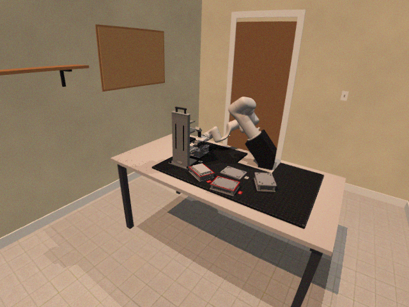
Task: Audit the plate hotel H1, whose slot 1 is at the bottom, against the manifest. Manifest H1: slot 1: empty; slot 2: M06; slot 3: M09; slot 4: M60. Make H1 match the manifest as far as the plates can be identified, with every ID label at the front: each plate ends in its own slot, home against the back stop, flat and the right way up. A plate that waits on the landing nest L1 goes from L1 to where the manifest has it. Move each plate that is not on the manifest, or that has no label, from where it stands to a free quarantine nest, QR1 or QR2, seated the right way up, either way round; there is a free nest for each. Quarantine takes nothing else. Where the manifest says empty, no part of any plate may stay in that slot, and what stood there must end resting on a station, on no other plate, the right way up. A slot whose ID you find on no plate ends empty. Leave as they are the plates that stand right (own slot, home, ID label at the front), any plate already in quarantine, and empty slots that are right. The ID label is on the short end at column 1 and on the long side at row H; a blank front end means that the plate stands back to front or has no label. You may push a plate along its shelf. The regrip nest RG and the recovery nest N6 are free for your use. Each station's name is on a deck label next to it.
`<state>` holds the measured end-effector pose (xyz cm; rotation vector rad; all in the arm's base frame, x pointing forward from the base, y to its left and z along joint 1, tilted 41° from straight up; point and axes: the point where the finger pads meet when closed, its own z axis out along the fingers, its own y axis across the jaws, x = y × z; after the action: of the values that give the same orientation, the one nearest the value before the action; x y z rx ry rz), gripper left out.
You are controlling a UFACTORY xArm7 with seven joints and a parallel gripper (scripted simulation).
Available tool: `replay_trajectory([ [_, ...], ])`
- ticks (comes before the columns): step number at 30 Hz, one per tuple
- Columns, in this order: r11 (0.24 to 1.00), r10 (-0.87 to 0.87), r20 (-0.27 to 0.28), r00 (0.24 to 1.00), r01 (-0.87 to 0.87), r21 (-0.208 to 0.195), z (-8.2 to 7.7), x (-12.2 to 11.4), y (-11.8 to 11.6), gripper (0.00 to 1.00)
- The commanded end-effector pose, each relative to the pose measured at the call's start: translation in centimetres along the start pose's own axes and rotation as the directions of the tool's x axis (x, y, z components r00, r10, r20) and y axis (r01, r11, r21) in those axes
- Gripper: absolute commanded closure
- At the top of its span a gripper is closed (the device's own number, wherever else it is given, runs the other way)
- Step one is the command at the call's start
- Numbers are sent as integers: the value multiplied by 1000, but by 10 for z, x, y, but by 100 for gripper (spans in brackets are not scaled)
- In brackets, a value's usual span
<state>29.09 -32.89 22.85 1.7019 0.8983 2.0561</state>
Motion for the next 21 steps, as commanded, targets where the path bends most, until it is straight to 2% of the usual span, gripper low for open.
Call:
replay_trajectory([
  [1,1000,-2,0,1000,2,1,5,1,0,0],
  [7,1000,-2,0,1000,2,1,12,1,0,0],
  [21,1000,-2,0,1000,2,1,16,1,0,0],
])
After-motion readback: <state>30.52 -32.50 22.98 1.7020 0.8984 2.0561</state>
